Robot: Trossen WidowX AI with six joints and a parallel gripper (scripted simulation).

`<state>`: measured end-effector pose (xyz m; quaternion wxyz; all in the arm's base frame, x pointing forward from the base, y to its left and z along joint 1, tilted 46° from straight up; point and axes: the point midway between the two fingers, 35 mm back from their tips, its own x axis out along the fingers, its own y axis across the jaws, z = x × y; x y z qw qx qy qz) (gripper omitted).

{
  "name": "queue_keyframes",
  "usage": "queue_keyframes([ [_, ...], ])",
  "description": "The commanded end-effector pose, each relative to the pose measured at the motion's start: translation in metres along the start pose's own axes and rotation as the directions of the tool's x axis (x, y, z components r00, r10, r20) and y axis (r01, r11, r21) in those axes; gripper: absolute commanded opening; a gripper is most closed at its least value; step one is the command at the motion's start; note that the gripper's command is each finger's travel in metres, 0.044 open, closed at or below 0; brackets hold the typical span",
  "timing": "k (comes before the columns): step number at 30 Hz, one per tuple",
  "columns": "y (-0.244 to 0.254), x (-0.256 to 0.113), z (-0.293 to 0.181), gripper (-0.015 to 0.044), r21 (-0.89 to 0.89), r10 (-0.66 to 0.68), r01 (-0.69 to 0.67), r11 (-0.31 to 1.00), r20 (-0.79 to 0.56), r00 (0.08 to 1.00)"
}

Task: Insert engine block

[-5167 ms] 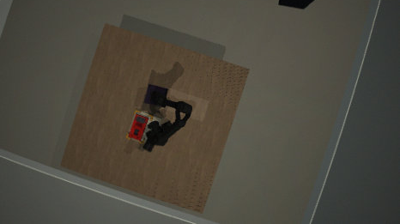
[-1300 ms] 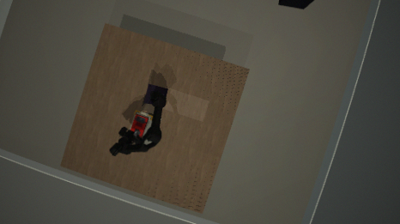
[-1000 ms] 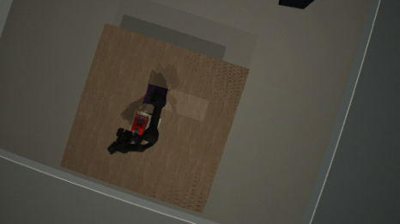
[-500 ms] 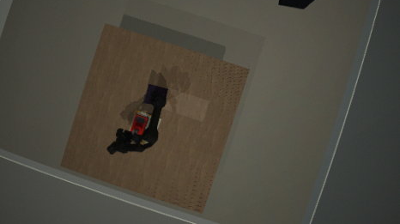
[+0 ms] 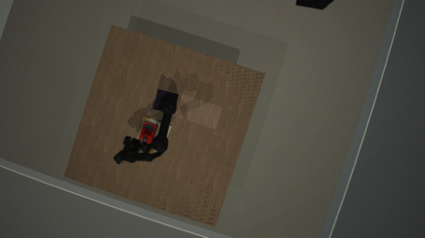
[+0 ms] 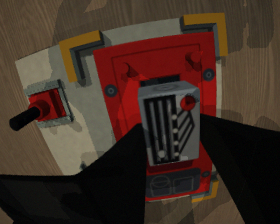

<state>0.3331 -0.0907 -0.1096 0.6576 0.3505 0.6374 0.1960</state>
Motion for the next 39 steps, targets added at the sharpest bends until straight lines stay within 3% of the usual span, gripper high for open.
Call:
queue_keyframes([
  [1, -0.0017, 0.0002, -0.0004, 0.0159, -0.038, -0.004, 0.004, 0.999, -0.002, 1.000],
  [39, -0.0021, 0.0052, -0.0006, 0.0159, -0.017, -0.004, 0.004, 1.000, -0.002, 1.000],
])
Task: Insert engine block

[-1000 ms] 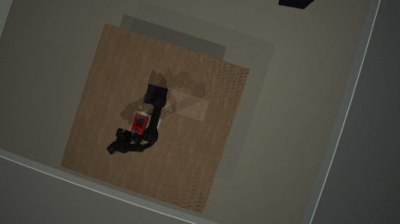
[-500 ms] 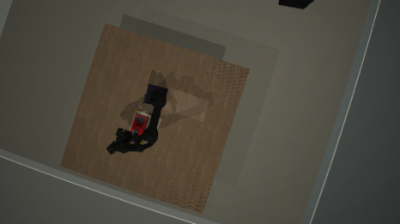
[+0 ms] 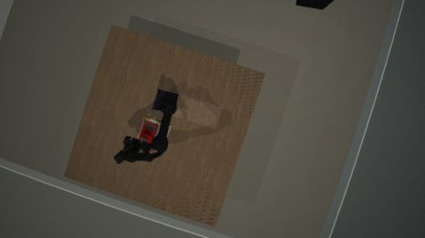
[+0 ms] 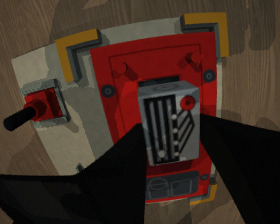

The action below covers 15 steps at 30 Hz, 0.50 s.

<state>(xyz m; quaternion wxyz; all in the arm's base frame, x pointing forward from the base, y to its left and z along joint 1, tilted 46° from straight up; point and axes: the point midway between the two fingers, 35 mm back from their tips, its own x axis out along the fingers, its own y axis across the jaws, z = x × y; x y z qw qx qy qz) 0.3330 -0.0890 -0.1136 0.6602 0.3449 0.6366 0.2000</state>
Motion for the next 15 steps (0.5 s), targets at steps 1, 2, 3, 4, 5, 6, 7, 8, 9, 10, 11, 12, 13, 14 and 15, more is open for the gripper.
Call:
queue_keyframes([
  [1, -0.0005, 0.0015, -0.0004, 0.0159, -0.001, -0.001, 0.001, 1.000, -0.001, 1.000],
  [2, -0.0005, 0.0017, -0.0004, 0.0159, 0.001, -0.001, 0.001, 1.000, -0.001, 1.000],
  [3, -0.0005, 0.0020, -0.0004, 0.0159, 0.002, -0.001, 0.001, 1.000, -0.001, 1.000],
  [4, -0.0005, 0.0022, -0.0004, 0.0159, 0.004, -0.001, 0.001, 1.000, -0.001, 1.000],
  [5, -0.0005, 0.0024, -0.0004, 0.0159, 0.006, -0.001, 0.001, 1.000, -0.001, 1.000],
  [6, -0.0005, 0.0027, -0.0004, 0.0159, 0.008, -0.001, 0.001, 1.000, -0.001, 1.000],
  [7, -0.0005, 0.0029, -0.0004, 0.0159, 0.009, -0.001, 0.001, 1.000, -0.001, 1.000],
  [8, -0.0005, 0.0031, -0.0004, 0.0159, 0.010, -0.001, 0.001, 1.000, -0.001, 1.000],
  [9, -0.0005, 0.0034, -0.0004, 0.0159, 0.011, -0.001, 0.001, 1.000, -0.001, 1.000],
  [10, -0.0005, 0.0036, -0.0004, 0.0159, 0.011, -0.001, 0.001, 1.000, -0.001, 1.000],
  [11, -0.0005, 0.0039, -0.0004, 0.0159, 0.011, -0.001, 0.001, 1.000, -0.001, 1.000],
  [12, -0.0005, 0.0041, -0.0004, 0.0159, 0.011, -0.001, 0.001, 1.000, -0.001, 1.000],
  [13, -0.0005, 0.0043, -0.0004, 0.0159, 0.010, -0.001, 0.001, 1.000, -0.001, 1.000],
  [14, -0.0005, 0.0046, -0.0004, 0.0159, 0.010, -0.001, 0.001, 1.000, -0.001, 1.000],
  [15, -0.0005, 0.0048, -0.0004, 0.0159, 0.010, -0.001, 0.001, 1.000, -0.001, 1.000],
])
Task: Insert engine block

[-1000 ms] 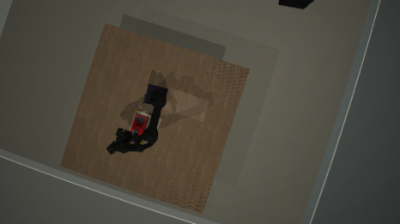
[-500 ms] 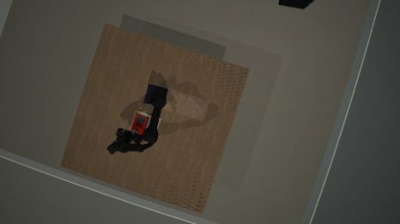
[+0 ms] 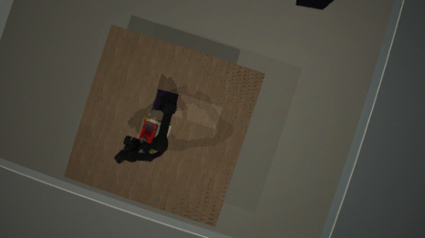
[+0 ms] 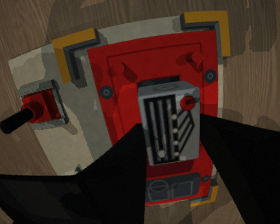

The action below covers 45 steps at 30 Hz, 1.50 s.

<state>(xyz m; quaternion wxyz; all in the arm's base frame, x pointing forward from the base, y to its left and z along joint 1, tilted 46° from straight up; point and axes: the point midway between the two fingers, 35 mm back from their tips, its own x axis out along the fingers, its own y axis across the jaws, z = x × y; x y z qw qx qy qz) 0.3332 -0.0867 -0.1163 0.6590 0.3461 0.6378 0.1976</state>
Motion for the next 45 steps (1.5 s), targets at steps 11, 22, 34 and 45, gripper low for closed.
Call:
queue_keyframes([
  [11, 0.000, 0.004, 0.000, 0.0159, 0.003, 0.001, -0.001, 1.000, 0.000, 1.000],
  [22, 0.000, 0.006, 0.000, 0.0159, 0.003, 0.001, -0.001, 1.000, 0.000, 1.000],
  [34, 0.000, 0.009, 0.000, 0.0159, 0.003, 0.001, -0.001, 1.000, 0.000, 1.000],
  [45, 0.000, 0.012, 0.000, 0.0159, 0.004, 0.001, -0.001, 1.000, 0.000, 1.000],
])
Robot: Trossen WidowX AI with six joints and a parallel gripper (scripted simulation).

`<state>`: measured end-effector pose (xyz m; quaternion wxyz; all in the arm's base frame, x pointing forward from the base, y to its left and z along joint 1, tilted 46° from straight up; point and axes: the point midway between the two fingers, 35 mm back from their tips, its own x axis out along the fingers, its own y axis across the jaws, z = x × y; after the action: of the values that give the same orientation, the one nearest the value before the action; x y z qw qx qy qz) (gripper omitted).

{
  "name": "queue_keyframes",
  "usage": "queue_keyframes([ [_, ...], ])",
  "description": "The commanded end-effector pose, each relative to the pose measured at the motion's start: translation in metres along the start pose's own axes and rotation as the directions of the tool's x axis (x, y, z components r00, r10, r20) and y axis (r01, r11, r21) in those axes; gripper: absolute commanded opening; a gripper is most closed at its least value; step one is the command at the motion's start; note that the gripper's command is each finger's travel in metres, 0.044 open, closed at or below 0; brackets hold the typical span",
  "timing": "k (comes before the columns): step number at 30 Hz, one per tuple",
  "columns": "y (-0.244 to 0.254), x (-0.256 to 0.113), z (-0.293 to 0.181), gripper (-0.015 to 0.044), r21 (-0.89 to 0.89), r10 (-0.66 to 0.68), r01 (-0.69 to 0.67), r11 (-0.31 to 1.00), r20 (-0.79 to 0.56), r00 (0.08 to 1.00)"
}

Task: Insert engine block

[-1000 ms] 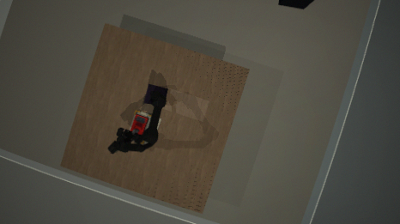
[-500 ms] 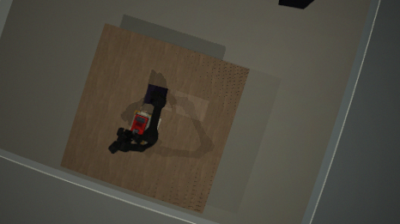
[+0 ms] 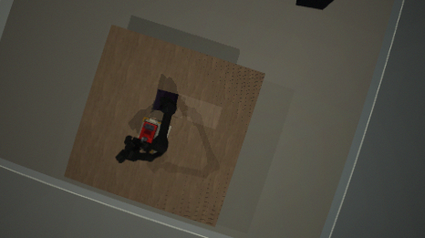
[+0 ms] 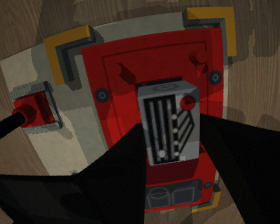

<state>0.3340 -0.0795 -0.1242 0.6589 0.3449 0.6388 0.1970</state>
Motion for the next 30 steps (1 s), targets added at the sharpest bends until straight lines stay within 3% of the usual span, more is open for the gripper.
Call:
queue_keyframes([
  [1, 0.0004, 0.0015, 0.0000, 0.0159, 0.004, 0.004, -0.004, 1.000, 0.001, 1.000],
  [26, 0.0003, 0.0074, 0.0000, 0.0159, 0.004, 0.005, -0.005, 1.000, 0.001, 1.000],
  [30, 0.0000, 0.0061, 0.0000, 0.0264, 0.001, 0.001, -0.001, 1.000, 0.000, 1.000],
])
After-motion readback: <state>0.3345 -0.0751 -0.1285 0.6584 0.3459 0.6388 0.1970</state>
